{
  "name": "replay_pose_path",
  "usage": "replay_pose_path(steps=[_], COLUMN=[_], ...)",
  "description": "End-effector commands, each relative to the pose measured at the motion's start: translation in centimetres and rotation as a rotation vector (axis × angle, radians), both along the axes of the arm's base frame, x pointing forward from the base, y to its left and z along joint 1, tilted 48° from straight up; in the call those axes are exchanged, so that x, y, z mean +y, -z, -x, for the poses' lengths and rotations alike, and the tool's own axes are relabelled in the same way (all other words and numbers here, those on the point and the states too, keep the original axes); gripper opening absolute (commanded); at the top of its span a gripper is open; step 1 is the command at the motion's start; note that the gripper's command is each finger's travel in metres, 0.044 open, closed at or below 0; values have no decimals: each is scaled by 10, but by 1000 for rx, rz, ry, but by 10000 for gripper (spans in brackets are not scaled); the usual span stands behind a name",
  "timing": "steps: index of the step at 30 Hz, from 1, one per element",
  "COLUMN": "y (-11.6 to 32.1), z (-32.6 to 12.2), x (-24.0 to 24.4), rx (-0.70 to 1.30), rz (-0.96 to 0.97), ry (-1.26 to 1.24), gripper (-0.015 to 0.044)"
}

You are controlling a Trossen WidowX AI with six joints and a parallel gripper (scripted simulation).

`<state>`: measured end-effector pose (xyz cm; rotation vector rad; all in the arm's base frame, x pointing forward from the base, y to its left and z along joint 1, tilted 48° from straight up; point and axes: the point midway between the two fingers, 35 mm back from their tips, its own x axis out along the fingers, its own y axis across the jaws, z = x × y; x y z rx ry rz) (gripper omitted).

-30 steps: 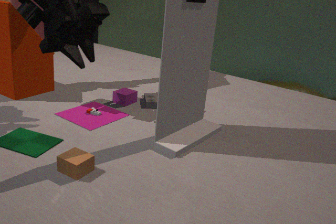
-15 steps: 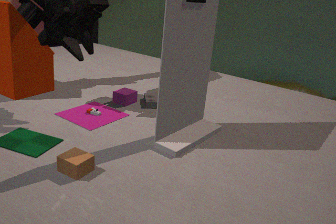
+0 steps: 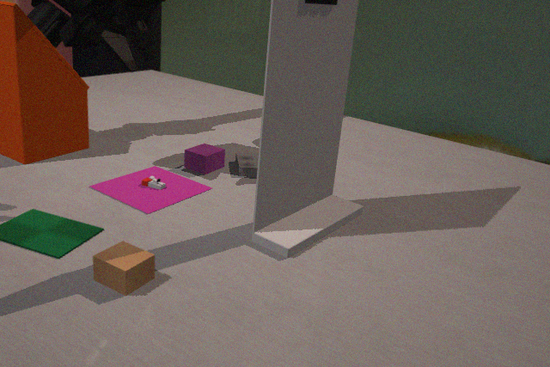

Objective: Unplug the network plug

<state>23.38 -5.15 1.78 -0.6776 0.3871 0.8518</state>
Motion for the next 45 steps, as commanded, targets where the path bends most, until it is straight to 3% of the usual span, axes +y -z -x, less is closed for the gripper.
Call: replay_pose_path(steps=[1, 17, 28, 45], y=[-10, -47, -47, -47], z=[1, 11, 11, 11], x=[-7, -32, -32, -32], rx=[-10, -28, -28, -28], rz=[1, -12, -12, -12], ry=[-3, 1, 1, 1], gripper=[156, 156, 440, 440])
